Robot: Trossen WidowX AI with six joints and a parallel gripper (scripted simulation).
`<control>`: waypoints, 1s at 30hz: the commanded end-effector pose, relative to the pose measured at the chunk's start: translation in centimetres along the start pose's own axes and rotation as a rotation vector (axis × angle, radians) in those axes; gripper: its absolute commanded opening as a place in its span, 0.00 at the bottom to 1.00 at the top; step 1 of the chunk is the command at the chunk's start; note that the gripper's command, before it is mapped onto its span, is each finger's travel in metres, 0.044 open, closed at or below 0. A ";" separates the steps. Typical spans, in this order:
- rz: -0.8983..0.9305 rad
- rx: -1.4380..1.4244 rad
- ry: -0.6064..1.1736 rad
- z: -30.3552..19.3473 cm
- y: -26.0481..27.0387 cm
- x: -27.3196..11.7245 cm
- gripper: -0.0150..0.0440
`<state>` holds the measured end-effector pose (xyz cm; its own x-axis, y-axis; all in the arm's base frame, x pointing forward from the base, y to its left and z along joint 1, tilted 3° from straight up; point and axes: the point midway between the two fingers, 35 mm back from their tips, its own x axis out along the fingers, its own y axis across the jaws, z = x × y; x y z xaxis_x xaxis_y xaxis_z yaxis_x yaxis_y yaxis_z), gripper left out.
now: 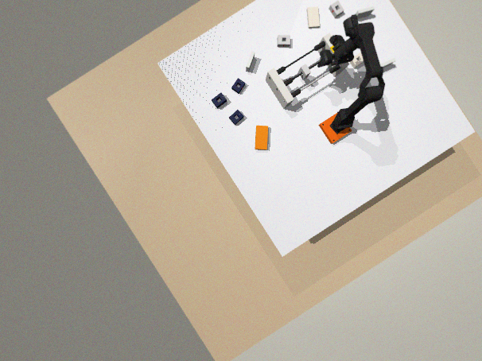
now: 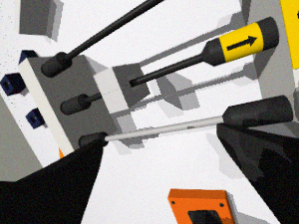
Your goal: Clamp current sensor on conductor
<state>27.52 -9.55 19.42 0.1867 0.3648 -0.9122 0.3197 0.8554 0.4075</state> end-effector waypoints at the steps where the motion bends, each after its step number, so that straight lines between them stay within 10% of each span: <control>1: 0.169 -0.619 -0.194 -1.4 -2.5 -1.2 1.00; 30: 0.078 -1.321 -0.529 -2.6 -4.9 -3.1 1.00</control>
<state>23.58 -13.45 20.03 0.5085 0.4993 -0.7015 -0.6717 0.7397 0.0396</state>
